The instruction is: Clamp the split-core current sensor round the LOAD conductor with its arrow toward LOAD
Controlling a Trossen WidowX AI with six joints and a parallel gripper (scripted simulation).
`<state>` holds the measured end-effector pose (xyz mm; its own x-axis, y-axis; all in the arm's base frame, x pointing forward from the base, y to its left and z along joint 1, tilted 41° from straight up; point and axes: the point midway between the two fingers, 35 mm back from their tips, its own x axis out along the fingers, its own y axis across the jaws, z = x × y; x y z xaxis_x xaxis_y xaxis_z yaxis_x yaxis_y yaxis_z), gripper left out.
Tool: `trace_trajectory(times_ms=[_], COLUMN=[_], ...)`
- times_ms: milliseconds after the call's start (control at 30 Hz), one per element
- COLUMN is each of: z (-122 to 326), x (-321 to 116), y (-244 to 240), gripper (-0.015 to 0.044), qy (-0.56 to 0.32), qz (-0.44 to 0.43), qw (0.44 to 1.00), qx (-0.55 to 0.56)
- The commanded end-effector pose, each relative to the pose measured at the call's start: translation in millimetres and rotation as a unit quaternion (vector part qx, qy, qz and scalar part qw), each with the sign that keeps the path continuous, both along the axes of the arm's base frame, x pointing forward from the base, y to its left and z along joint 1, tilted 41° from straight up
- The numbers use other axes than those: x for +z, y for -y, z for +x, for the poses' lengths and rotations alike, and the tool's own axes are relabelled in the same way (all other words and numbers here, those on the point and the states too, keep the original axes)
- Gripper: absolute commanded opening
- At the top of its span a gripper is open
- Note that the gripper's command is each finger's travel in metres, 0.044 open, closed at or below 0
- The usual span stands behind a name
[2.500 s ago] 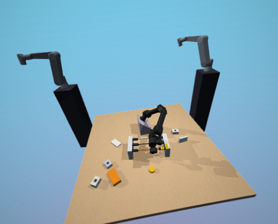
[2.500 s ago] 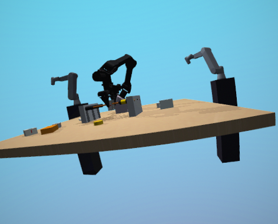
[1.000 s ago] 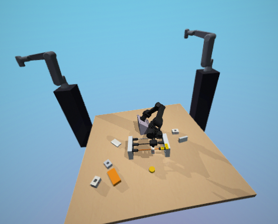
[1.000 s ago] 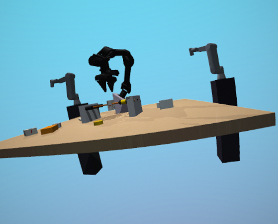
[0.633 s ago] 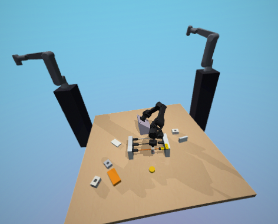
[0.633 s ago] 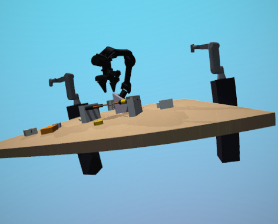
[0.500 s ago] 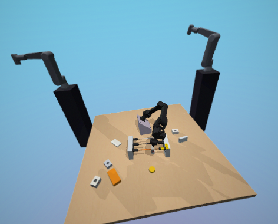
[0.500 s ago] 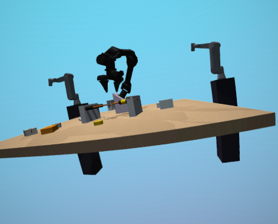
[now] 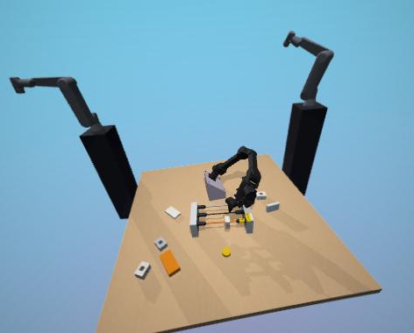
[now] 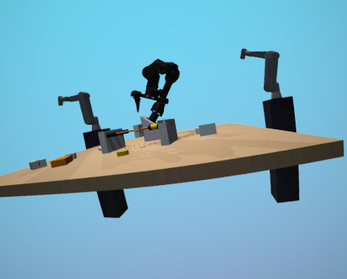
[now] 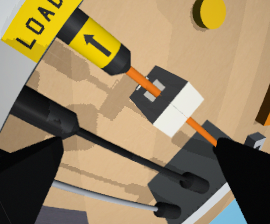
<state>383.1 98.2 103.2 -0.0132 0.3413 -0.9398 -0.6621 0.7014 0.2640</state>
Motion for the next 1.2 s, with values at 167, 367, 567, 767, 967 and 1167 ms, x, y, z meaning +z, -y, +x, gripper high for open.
trace_trajectory(times_ms=[167, 367, 567, 767, 967, 1167], z=[-35, -43, -53, -59, -59, -59], x=[32, 41, 52, 59, 59, 59], y=[-20, -24, -27, -29, -29, -29], gripper=[0.0440, 0.0440, 0.0440, 0.0440, 0.0440, 0.0440], qy=[0.018, 0.029, 0.039, 0.031, 0.031, 0.031], qz=[-0.066, -0.038, 0.010, 0.057, 0.057, 0.057], qw=[0.892, 0.821, 0.734, 0.648, 0.648, 0.648], qx=[-0.448, -0.569, -0.678, -0.759, -0.759, -0.759])
